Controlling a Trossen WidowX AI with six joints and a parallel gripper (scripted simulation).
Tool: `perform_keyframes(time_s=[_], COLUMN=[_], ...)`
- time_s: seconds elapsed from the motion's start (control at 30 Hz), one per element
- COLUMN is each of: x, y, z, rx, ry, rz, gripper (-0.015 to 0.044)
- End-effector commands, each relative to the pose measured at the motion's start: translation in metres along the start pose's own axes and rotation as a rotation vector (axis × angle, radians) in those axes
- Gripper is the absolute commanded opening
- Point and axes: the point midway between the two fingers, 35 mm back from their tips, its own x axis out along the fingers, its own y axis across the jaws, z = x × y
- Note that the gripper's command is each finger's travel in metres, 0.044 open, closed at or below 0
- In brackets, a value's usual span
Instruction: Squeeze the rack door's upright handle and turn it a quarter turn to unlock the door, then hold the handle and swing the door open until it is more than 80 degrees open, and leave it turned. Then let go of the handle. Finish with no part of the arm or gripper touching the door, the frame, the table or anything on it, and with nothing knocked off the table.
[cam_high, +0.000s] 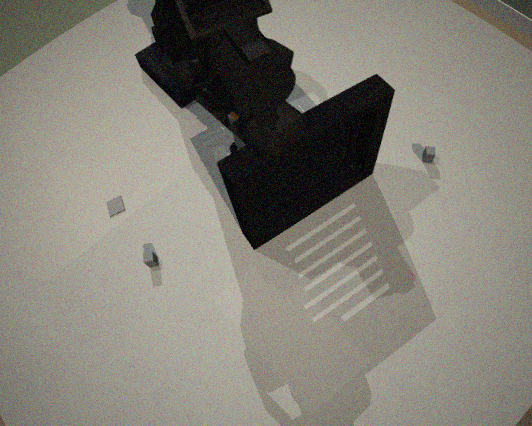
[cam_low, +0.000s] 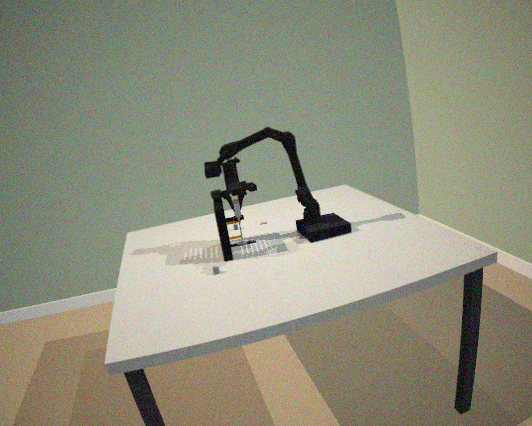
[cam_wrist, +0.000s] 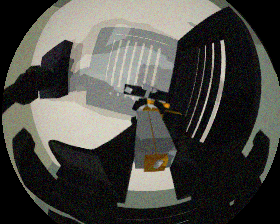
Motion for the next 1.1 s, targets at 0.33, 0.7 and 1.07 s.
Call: perform_keyframes(time_s=[0.33, 0.7, 1.07], x=[0.000, 0.000, 0.000], y=[0.011, 0.024, 0.042], z=[0.007, 0.017, 0.033], rx=[0.263, 0.479, 0.669], ry=[-0.004, -0.004, -0.004], rz=[0.002, 0.004, 0.006], gripper=[0.0025, 0.0025, 0.0025])
